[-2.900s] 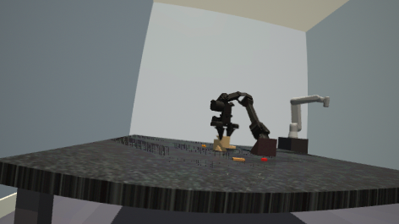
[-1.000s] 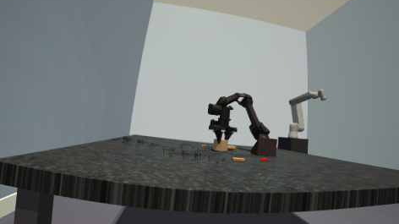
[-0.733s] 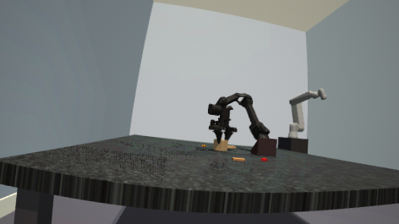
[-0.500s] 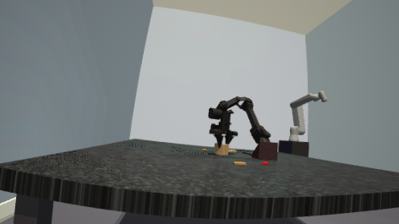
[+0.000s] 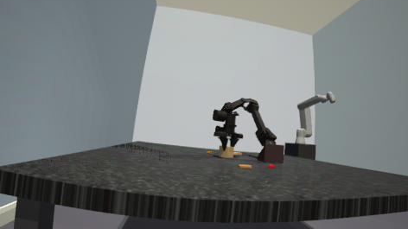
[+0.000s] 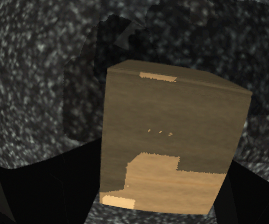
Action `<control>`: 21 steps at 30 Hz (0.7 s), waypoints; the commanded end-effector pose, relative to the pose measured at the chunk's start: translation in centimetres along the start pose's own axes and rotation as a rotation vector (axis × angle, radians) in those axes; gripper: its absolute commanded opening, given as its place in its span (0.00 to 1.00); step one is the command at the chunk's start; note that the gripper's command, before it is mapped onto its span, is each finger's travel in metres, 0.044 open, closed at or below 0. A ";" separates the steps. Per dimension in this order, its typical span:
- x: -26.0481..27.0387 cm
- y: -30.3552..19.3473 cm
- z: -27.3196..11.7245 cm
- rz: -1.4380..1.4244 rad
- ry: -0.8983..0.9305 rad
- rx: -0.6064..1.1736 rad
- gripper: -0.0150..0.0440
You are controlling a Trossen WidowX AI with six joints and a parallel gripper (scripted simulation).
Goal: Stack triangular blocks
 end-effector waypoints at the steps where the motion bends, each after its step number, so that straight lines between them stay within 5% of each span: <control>1: 0.0 0.0 0.0 0.000 0.000 0.000 0.30; 16: 0.0 0.0 0.0 0.000 0.000 0.000 0.97; 21: 0.0 0.0 0.0 0.000 0.000 0.000 1.00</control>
Point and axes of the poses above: the point midway between the two fingers, 35 mm back from their tips, its own z axis out along the fingers, its own x axis across the jaws, y = z × x, the point moved 1 cm from there along -z, back along the fingers, and after that the axes turned 11 degrees about -z, right-handed, at the moved point
